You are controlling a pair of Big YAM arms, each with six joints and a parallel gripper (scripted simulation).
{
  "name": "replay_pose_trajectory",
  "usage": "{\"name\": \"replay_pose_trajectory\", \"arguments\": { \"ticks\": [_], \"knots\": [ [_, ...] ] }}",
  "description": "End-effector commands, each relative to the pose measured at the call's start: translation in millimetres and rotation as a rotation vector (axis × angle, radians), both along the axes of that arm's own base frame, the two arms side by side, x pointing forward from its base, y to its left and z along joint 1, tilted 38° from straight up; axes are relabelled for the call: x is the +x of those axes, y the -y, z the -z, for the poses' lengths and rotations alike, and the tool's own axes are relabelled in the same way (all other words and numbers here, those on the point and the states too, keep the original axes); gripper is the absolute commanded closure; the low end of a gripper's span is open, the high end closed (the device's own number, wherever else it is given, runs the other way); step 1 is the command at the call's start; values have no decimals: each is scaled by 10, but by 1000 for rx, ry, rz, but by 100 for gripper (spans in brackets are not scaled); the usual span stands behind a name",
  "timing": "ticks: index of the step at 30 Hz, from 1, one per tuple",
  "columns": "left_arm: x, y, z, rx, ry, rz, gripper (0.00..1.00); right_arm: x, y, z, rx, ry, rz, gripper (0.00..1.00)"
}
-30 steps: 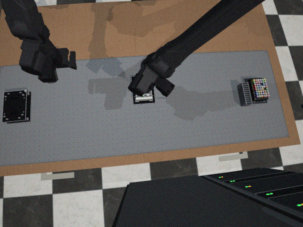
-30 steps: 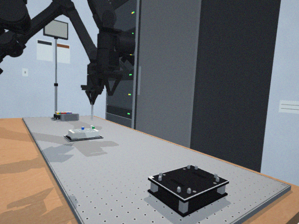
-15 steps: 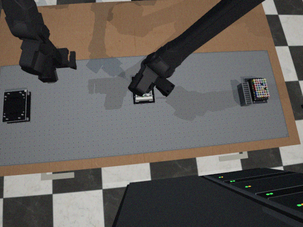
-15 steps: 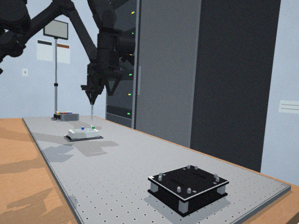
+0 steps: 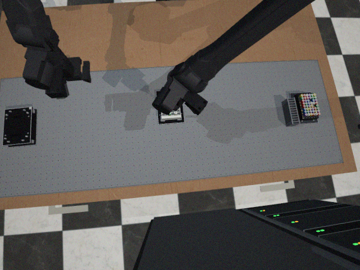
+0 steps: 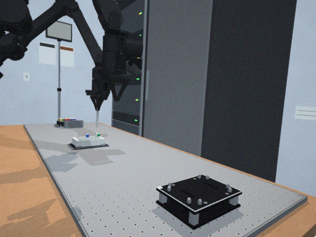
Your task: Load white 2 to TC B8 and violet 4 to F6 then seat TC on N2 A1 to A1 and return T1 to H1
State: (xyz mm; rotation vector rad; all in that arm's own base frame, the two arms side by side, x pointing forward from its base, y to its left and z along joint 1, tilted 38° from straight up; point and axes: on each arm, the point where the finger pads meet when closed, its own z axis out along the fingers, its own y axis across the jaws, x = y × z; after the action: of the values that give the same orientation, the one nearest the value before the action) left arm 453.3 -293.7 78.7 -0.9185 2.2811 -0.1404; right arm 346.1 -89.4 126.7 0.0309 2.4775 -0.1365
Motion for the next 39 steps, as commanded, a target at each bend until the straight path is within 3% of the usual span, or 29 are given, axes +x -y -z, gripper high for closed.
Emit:
{"name": "replay_pose_trajectory", "arguments": {
  "ticks": [1,12,39],
  "knots": [
    [-111,93,-34,4,-1,21,93,45,17,-92,-4,17,3,0],
    [-82,113,73,11,-6,26,93,45,17,-92,-4,17,3,0],
    [96,159,-9,-10,17,22,93,45,17,-92,-4,17,3,0]
  ]
}}
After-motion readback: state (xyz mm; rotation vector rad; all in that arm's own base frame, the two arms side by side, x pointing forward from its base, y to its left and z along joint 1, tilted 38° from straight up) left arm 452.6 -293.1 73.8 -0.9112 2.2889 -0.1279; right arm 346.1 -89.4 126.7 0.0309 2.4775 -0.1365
